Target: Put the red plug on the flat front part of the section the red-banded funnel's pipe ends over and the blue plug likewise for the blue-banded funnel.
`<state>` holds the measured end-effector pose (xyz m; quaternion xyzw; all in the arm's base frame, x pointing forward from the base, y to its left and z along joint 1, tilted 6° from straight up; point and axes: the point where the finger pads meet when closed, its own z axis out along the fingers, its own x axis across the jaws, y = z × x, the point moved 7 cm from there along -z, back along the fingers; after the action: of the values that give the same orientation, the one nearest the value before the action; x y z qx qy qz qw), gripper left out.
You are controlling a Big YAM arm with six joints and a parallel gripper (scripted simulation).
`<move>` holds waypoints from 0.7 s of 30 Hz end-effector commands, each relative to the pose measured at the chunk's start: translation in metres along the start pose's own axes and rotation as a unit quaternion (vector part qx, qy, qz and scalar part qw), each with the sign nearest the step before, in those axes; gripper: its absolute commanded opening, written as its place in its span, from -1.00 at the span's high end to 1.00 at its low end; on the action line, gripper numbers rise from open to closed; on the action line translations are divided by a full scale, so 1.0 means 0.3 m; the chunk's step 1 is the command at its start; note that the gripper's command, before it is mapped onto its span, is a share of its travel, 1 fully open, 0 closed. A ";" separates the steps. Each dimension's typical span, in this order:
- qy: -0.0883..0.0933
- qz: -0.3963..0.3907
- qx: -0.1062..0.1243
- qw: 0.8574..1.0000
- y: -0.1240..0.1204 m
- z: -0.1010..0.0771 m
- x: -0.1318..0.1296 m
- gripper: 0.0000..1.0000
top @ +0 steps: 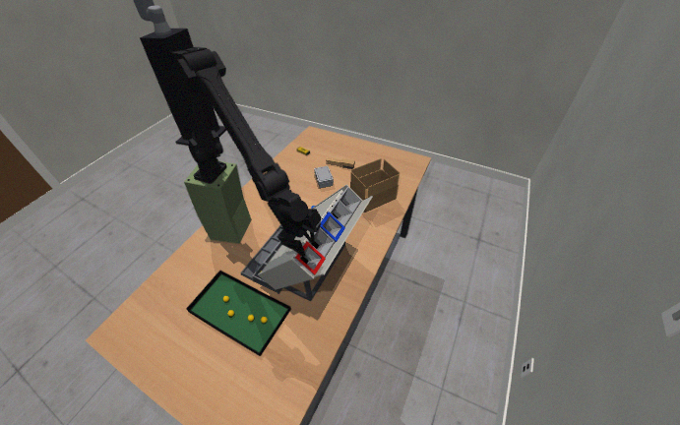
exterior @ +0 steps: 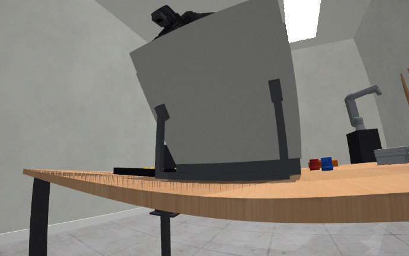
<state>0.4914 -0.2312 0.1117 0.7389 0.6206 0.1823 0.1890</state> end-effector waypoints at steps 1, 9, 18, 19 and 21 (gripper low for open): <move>-0.003 -0.003 -0.016 1.000 0.064 -0.060 -0.011 -0.17; -0.002 -0.004 -0.013 1.000 0.092 -0.108 -0.015 -0.17; -0.002 -0.004 -0.014 1.000 0.092 -0.107 -0.015 -0.17; -0.002 -0.004 -0.014 1.000 0.092 -0.107 -0.015 -0.17; -0.002 -0.004 -0.014 1.000 0.092 -0.107 -0.015 -0.17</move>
<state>0.4862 -0.2284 0.1321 0.7406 0.6214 0.1798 0.1818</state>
